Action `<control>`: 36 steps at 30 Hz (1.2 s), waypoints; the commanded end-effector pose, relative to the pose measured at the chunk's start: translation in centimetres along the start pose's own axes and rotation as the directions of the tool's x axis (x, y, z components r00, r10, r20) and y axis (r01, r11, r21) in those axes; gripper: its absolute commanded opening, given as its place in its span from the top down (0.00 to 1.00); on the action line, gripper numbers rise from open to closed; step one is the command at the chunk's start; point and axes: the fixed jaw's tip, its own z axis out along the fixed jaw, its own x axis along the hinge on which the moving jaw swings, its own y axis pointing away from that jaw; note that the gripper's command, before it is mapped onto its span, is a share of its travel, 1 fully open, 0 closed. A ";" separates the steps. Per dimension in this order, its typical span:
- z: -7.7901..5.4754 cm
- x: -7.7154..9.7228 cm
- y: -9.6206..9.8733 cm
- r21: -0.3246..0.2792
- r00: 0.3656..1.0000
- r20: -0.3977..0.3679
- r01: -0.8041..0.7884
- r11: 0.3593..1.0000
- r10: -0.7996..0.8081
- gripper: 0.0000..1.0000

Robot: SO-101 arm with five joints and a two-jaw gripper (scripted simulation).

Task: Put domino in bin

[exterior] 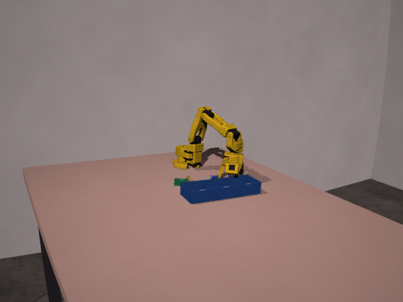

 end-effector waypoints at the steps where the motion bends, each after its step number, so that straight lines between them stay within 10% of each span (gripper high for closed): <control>1: -0.3 -0.1 0.3 -0.020 1.000 0.014 0.000 1.000 0.000 0.71; 36: 0.2 0.2 0.0 -0.011 1.000 0.007 0.001 1.000 -0.001 0.78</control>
